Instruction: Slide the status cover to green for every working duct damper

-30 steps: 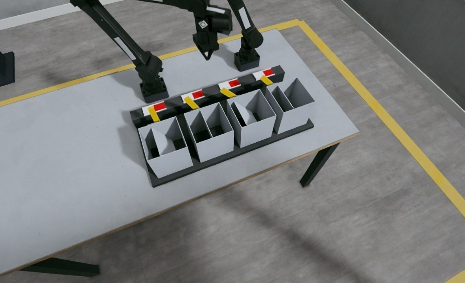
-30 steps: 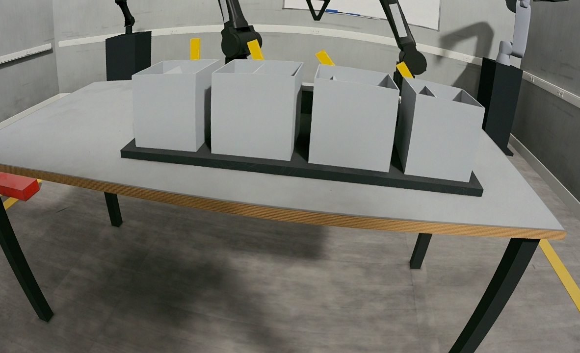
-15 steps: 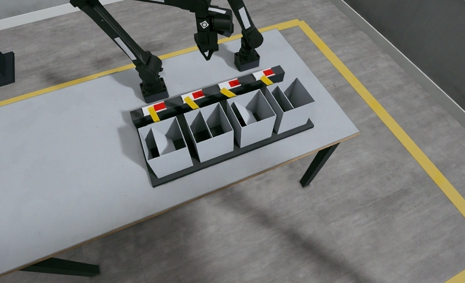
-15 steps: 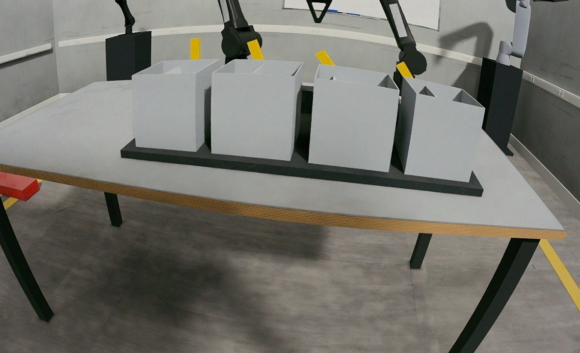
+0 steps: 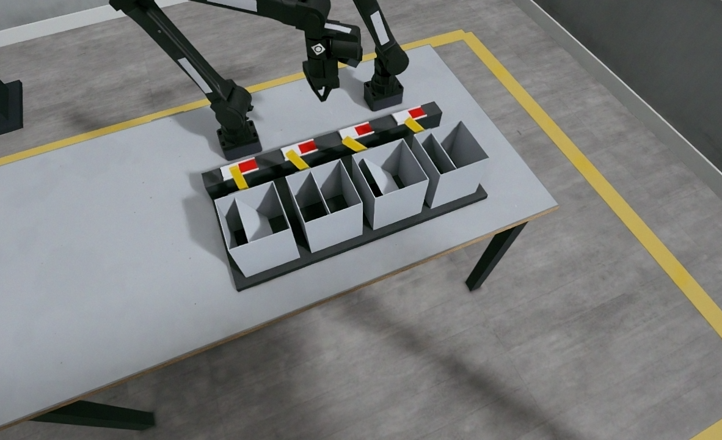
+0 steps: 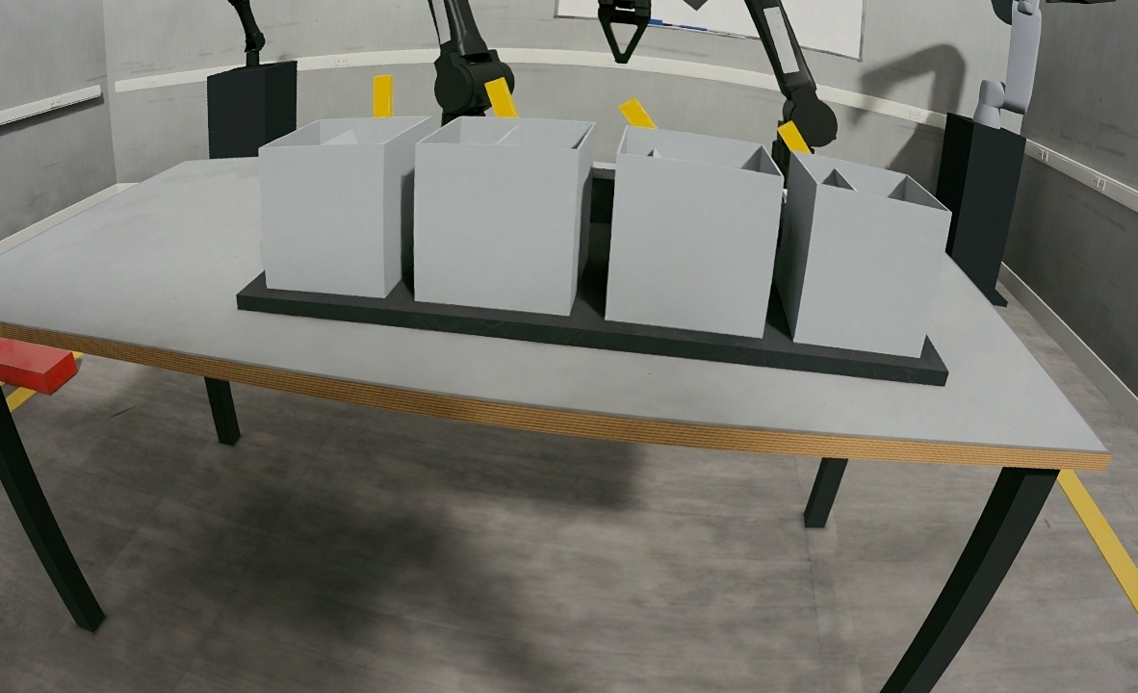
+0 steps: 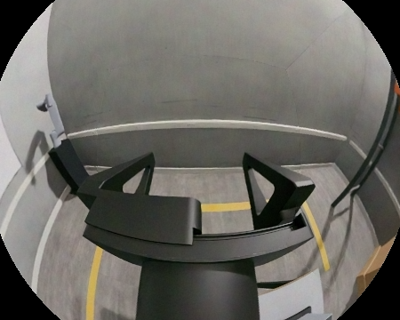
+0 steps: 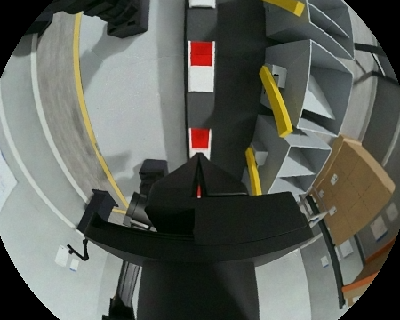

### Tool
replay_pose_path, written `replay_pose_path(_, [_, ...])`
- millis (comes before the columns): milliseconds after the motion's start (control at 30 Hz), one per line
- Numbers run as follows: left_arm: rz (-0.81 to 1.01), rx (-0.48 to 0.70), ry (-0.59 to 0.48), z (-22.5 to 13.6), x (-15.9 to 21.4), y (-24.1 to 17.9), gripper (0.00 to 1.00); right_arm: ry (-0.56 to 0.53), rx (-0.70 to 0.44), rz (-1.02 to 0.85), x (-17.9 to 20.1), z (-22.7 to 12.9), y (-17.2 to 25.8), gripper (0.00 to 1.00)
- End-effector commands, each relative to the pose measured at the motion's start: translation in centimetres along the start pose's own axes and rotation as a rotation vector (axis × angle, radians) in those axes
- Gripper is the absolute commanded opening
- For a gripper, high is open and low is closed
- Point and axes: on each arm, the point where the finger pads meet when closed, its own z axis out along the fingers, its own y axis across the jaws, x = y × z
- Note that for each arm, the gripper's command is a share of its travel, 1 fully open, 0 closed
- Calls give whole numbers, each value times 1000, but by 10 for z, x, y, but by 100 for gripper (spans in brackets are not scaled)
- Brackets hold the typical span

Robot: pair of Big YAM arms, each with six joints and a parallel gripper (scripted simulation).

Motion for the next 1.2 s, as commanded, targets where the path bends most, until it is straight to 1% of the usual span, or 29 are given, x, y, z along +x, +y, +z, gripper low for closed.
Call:
replay_pose_path(0, [-9, -9, -49, -4, -19, 5, 100, -10, 8, 28, -4, 10, -6, 0])
replay_pose_path(100, [-9, -9, -49, -4, -19, 5, 100, -11, 8, 27, -4, 13, -6, 0])
replay_pose_path(133, [-9, -9, -49, -4, -19, 5, 100, -29, 20, 27, -3, 10, -5, 0])
replay_pose_path(233, [-9, -9, -49, -4, -19, 5, 100, -9, 7, 27, -4, 27, -6, 0])
replay_pose_path(600, [-9, -9, -49, -4, -19, 5, 100, -16, 11, 26, -4, 61, -5, 0])
replay_pose_path(700, [-9, -9, -49, -4, -19, 5, 100, -23, 16, 26, -4, 61, -5, 0])
replay_pose_path(767, [-9, -9, -49, -4, -19, 5, 100, -9, 7, 26, -4, 70, -5, 0])
replay_pose_path(900, [-9, -9, -49, -4, -19, 5, 100, -9, 7, 26, -4, 77, -5, 0])
replay_pose_path(1000, [-9, -9, -49, -4, -19, 5, 100, -23, 16, 26, -4, 76, -5, 0])
replay_pose_path(1167, [-9, -9, -49, -4, -19, 5, 100, -18, 13, 26, -5, 80, -6, 0])
